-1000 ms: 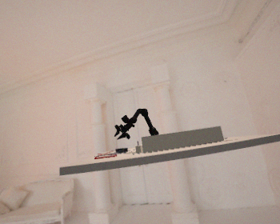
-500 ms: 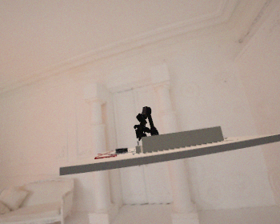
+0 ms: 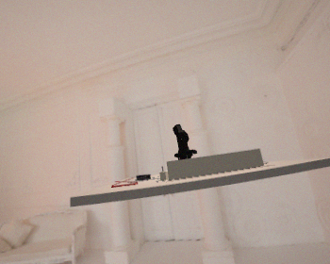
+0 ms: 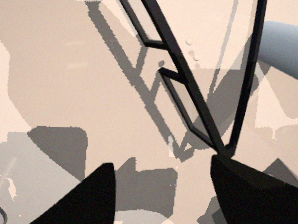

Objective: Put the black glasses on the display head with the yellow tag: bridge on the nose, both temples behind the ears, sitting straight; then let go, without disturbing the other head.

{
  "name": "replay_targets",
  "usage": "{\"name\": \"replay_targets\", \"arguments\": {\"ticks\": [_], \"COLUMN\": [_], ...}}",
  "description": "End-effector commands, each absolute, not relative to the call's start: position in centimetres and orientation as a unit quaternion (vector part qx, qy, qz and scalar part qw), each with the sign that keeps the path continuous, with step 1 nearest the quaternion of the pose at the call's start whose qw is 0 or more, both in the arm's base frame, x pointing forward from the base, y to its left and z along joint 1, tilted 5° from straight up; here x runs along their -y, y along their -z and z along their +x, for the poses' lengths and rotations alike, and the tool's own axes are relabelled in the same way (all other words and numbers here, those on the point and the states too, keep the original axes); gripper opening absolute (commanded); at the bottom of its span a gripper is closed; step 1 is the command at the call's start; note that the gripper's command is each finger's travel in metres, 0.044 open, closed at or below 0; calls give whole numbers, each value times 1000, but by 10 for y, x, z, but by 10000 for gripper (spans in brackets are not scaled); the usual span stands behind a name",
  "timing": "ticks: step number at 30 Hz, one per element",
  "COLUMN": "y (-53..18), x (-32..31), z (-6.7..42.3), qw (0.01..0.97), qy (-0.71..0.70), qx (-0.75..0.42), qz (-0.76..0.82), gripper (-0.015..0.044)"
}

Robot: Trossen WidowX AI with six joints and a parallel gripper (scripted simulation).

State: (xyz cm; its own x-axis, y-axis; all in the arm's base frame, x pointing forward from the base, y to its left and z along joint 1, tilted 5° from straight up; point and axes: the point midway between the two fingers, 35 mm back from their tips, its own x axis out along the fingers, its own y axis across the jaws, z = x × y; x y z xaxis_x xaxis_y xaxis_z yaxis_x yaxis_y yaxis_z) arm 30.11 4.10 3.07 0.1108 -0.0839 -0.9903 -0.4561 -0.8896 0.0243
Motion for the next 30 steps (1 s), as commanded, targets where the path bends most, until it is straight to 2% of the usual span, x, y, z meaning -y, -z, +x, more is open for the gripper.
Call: {"name": "replay_targets", "arguments": {"ticks": [1, 11, 14, 30], "y": [-31, -31, -31, -20], "x": [-71, -72, -72, -71], "z": [249, 247, 247, 248], "qw": [-7, -12, -12, -12], "qy": [-718, -720, -720, -720], "qx": [-32, -27, -27, -27], "qz": [-695, -693, -693, -693], "gripper": [200, 200, 121, 120]}}
